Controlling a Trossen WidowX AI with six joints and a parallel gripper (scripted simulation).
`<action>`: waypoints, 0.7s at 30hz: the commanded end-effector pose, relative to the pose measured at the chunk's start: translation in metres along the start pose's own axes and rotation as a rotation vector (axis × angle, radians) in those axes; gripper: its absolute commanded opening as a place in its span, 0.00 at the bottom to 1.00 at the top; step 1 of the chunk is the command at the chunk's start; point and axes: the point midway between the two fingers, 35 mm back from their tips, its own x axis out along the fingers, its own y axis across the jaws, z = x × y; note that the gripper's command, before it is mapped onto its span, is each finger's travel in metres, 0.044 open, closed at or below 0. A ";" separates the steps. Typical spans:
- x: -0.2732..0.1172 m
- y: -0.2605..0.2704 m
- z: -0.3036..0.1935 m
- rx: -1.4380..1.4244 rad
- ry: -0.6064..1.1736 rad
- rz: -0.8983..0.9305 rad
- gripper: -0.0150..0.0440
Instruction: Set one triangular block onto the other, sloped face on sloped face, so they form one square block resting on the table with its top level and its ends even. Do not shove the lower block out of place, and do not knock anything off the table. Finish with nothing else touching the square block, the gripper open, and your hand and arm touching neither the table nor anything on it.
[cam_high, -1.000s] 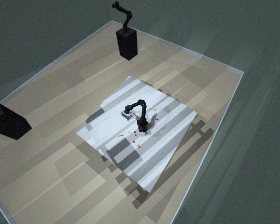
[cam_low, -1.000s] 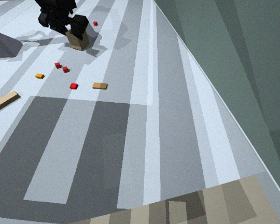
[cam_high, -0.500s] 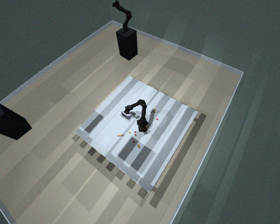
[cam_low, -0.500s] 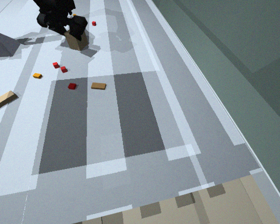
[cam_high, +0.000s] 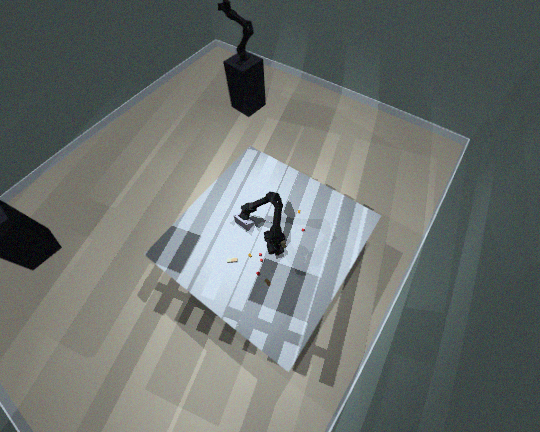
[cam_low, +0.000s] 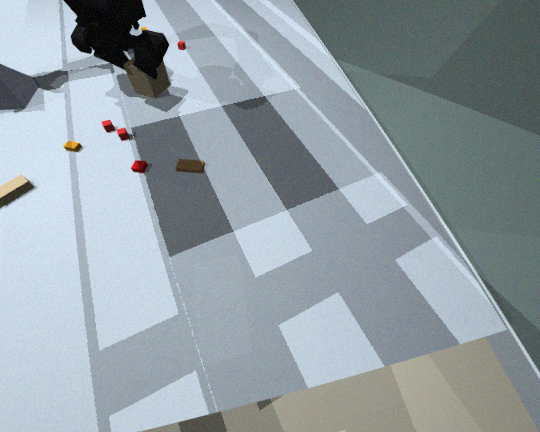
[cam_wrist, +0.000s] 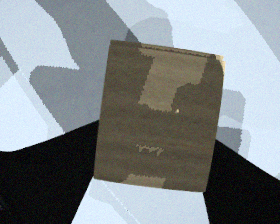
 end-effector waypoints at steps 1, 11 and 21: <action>0.000 0.000 0.001 0.005 -0.005 -0.001 0.25; 0.001 0.000 0.001 0.005 -0.005 -0.001 0.25; 0.003 0.000 0.001 0.005 -0.005 -0.001 0.25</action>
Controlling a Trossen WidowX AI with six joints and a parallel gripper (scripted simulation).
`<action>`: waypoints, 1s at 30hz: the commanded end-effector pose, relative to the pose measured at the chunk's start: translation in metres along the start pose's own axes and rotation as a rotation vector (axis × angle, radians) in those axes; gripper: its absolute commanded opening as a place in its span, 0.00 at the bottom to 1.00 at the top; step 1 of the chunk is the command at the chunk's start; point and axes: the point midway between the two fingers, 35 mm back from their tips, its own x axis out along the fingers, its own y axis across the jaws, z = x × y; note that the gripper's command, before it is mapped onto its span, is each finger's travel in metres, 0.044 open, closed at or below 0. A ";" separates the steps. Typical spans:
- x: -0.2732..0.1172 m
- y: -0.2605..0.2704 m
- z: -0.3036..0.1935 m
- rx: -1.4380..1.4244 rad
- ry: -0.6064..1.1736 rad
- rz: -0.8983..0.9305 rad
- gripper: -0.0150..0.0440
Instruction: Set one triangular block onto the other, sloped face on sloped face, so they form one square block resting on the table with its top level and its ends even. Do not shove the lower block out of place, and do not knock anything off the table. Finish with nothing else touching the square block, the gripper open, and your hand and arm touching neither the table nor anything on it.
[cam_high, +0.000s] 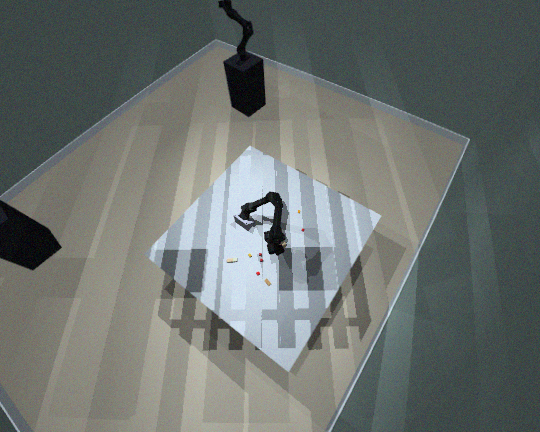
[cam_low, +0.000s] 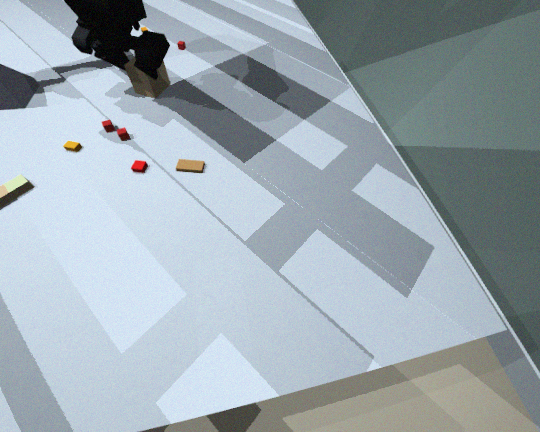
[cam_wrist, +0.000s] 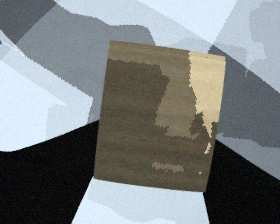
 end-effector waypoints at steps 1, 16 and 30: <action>0.000 0.000 0.000 0.000 0.000 0.000 0.25; 0.000 0.000 0.000 0.000 0.000 0.000 0.57; 0.000 0.000 0.000 0.000 0.000 0.000 1.00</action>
